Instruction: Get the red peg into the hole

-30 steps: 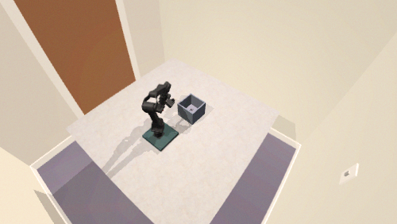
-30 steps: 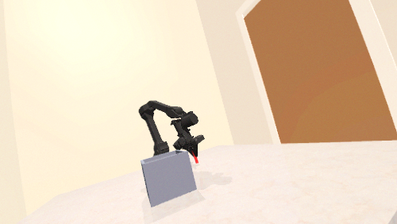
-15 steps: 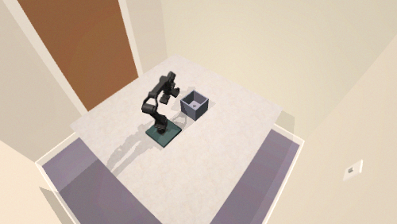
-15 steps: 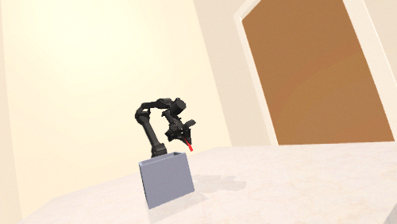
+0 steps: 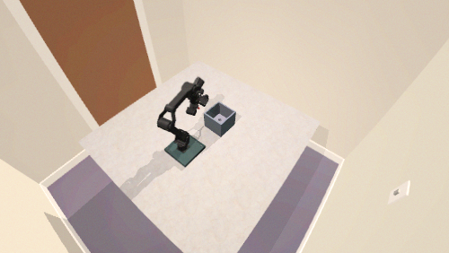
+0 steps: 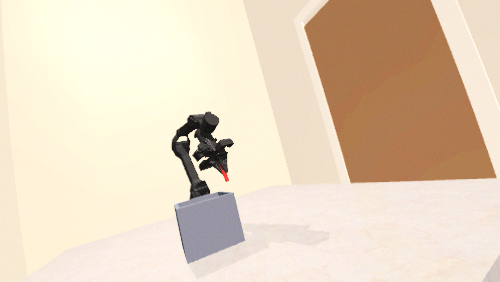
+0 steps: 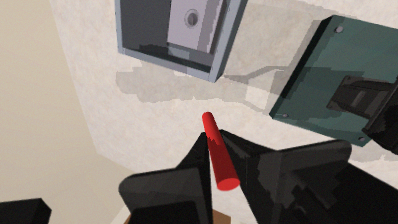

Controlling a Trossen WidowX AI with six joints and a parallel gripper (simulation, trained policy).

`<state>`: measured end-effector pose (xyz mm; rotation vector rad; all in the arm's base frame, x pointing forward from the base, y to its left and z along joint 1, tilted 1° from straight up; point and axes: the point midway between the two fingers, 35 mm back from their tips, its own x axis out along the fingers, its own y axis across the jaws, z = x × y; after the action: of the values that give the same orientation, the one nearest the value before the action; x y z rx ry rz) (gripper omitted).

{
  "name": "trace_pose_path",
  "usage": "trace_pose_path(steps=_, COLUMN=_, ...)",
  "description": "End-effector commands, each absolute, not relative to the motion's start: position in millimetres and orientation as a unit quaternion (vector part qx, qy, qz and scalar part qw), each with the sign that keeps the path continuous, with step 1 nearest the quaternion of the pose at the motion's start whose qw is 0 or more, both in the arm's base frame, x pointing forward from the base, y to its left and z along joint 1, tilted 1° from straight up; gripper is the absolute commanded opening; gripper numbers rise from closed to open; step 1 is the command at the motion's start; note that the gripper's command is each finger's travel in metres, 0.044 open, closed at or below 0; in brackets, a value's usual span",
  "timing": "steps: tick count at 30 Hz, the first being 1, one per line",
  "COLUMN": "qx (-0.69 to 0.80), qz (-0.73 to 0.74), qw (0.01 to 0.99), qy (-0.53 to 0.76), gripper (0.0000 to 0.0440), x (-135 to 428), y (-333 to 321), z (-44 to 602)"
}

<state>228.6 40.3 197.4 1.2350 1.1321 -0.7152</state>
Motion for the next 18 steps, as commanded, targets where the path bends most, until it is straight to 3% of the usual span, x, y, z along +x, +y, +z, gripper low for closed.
trace_pose_path(steps=1, qx=0.526, qz=-0.326, qw=0.620, qy=0.482, gripper=0.0000, x=230.5, y=24.7, z=200.8)
trace_pose_path(steps=18, qx=0.511, qz=-0.373, qw=0.612, qy=0.475, gripper=0.0000, x=244.9, y=-24.3, z=196.6)
